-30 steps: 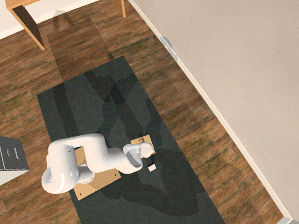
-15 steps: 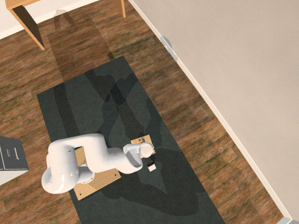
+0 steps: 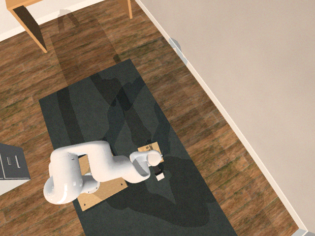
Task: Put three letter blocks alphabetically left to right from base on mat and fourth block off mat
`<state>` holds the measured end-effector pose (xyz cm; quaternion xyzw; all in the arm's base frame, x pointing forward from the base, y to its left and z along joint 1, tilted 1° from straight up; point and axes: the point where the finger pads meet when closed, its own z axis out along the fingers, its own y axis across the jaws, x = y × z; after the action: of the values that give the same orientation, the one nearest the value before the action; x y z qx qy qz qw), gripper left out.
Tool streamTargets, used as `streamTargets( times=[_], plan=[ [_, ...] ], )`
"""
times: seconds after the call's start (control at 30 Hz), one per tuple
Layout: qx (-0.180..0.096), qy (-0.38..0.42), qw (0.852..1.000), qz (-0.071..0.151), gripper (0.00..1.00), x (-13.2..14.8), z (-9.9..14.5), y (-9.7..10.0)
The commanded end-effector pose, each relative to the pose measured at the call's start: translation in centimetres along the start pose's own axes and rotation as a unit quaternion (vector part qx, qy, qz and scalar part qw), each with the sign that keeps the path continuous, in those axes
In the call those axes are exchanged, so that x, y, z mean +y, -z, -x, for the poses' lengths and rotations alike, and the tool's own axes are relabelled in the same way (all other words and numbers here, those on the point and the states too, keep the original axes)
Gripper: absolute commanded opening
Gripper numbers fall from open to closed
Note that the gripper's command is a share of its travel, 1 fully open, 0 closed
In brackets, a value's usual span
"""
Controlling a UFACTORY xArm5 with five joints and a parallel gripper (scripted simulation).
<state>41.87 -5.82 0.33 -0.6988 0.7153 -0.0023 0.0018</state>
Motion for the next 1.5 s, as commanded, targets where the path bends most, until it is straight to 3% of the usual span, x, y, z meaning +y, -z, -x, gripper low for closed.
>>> streamTargets(
  times=[0.0,0.33,0.4,0.63,0.83,0.87,1.47],
  plan=[
    [0.0,0.0,1.0,-0.002,0.47,-0.2,0.0,0.8],
    [0.0,0.0,1.0,-0.002,0.47,-0.1,0.0,5.6],
    [0.0,0.0,1.0,-0.002,0.47,-0.1,0.0,5.6],
    [0.0,0.0,1.0,-0.002,0.47,-0.1,0.1,8.4],
    [0.0,0.0,1.0,-0.002,0.47,-0.1,0.1,8.9],
    [0.0,0.0,1.0,-0.002,1.0,-0.1,0.1,8.9],
    [0.0,0.0,1.0,-0.002,1.0,-0.1,0.1,8.9]
  ],
)
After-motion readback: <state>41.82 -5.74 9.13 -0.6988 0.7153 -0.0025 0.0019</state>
